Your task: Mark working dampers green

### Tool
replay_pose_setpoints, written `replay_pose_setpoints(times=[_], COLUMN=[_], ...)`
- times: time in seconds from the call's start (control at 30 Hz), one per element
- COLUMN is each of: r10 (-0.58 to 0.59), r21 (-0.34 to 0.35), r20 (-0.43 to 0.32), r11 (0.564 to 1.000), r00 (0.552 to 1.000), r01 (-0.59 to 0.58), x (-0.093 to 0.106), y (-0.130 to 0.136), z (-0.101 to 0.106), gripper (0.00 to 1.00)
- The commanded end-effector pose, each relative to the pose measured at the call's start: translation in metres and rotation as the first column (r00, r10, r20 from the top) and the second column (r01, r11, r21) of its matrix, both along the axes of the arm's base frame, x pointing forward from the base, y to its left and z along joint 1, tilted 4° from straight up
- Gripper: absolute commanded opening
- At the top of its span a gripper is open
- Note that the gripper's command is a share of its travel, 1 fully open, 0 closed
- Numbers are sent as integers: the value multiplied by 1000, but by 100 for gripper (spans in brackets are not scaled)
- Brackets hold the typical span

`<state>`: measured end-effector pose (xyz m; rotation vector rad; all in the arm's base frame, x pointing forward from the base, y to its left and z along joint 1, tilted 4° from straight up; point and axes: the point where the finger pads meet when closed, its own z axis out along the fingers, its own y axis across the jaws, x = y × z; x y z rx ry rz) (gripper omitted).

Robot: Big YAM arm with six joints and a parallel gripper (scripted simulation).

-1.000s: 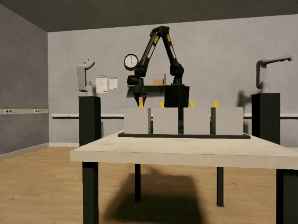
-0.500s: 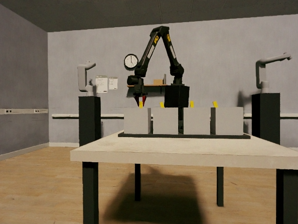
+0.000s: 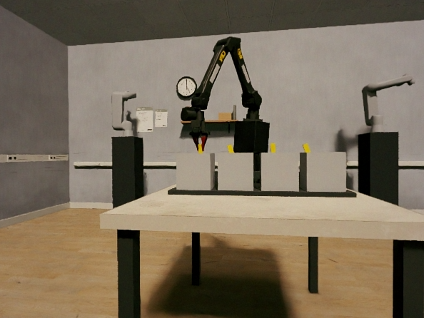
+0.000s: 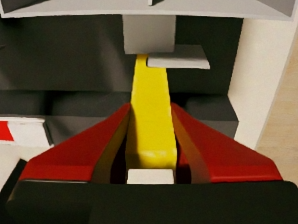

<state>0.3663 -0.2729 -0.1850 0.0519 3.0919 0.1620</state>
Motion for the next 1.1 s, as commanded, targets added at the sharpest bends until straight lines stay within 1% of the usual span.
replay_pose_setpoints(times=[0.0, 0.9, 1.07], r10=[0, 0, 0], r21=[-20, -20, -4], r20=[25, 25, 16], r11=[1000, 1000, 1000], r00=[1000, 1000, 1000], r01=[1, 1, 0], x=[16, 16, 12], y=[-7, -7, -9], z=[7, 7, 3], gripper=[17, 17, 17])
